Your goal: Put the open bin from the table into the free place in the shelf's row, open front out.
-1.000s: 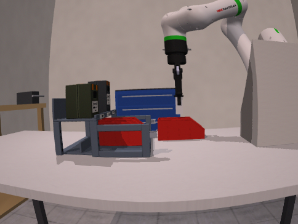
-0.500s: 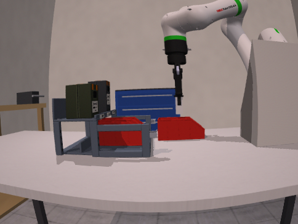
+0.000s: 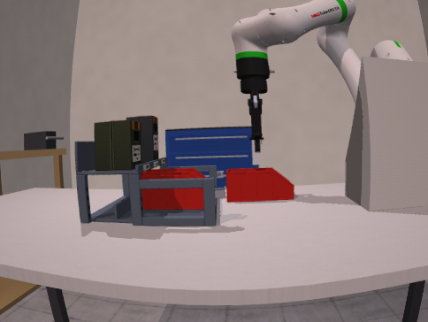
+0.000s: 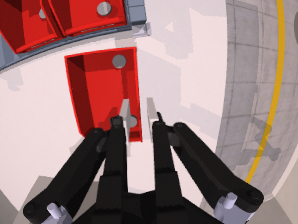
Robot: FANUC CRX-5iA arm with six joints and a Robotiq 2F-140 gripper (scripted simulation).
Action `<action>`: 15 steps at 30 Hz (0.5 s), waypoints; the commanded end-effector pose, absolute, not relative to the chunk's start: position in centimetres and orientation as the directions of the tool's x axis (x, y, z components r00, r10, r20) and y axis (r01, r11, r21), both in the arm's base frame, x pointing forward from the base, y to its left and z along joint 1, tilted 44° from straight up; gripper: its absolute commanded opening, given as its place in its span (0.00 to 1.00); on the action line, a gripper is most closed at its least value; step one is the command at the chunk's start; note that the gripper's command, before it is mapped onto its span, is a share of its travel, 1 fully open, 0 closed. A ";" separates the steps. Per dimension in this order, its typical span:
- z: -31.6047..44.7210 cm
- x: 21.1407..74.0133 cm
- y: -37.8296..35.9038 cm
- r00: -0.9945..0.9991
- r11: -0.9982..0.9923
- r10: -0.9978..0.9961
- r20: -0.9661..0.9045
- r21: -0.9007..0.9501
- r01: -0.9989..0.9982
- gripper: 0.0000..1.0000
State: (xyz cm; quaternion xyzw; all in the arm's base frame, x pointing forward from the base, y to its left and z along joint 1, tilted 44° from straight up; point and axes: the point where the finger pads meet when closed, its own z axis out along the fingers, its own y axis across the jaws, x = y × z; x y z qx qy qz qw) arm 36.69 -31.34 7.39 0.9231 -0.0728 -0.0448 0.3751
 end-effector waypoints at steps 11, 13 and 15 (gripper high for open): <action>6.8 36.6 -31.9 0.985 -0.708 -0.168 -0.028 0.699 -0.101 0.15; 6.7 36.6 -32.0 0.985 -0.708 -0.168 -0.028 0.699 -0.101 0.15; 6.5 36.5 -32.2 0.985 -0.708 -0.168 -0.028 0.699 -0.101 0.15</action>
